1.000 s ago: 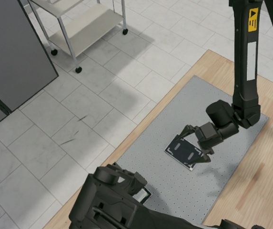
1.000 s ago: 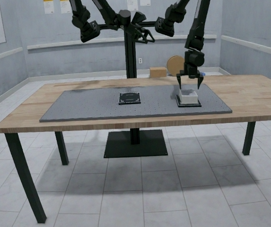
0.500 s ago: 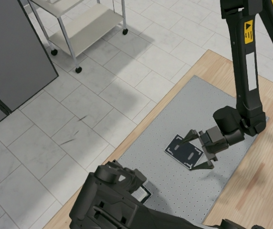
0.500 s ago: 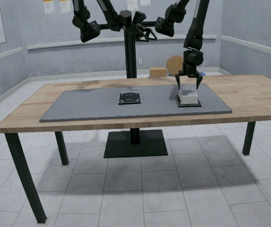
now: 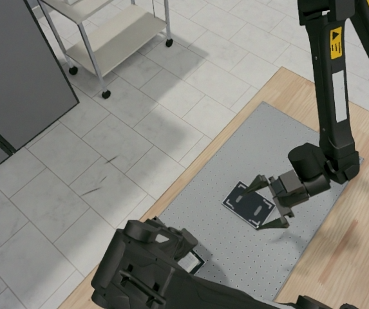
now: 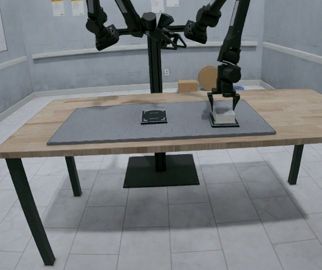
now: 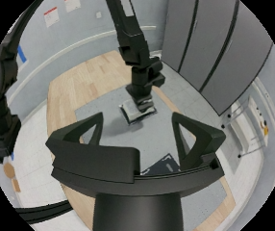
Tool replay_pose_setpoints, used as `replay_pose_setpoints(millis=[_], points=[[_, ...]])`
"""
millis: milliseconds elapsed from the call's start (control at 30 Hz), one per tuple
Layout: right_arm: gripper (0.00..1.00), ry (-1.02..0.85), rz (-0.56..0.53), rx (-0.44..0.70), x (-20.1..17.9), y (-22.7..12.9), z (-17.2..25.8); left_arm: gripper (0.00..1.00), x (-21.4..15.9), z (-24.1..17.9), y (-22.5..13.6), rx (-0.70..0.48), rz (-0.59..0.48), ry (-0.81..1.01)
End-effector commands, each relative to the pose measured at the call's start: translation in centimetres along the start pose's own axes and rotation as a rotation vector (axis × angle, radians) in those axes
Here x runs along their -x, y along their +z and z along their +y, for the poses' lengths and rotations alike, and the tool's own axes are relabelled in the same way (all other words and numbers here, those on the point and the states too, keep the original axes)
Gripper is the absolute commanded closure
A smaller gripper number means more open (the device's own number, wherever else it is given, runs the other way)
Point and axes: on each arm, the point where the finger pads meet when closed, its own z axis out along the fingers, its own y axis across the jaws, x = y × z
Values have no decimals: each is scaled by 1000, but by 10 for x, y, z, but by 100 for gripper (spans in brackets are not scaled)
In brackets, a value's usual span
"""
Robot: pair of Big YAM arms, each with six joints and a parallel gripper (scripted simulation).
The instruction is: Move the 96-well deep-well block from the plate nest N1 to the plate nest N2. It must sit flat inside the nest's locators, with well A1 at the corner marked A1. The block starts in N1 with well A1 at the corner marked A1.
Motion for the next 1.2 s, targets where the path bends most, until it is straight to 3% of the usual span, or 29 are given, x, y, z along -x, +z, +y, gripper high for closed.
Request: replay_pose_setpoints(millis=[0, 333, 633, 833, 867, 900, 1167], points=[[0, 20, -18, -13, 6, 2, -4, 0, 3, 6, 11, 7, -9, -1], [0, 20, -18, -13, 6, 2, -4, 0, 4, 4, 23, 6, -10, 2], [0, 20, -18, -13, 6, 2, -4, 8, 4, 3, 28, 5, -11, 3], [0, 20, -18, -13, 6, 2, -4, 17, 4, -2, 27, -2, -11, 7], [0, 20, -18, -13, 6, 2, -4, 28, 8, 1, 20, 1, -19, 2], [0, 20, -18, -13, 6, 2, -4, 19, 15, -1, 9, 1, -39, 4], [0, 20, -18, -13, 6, 2, -4, 19, 12, -1, -28, 2, -31, -5]])
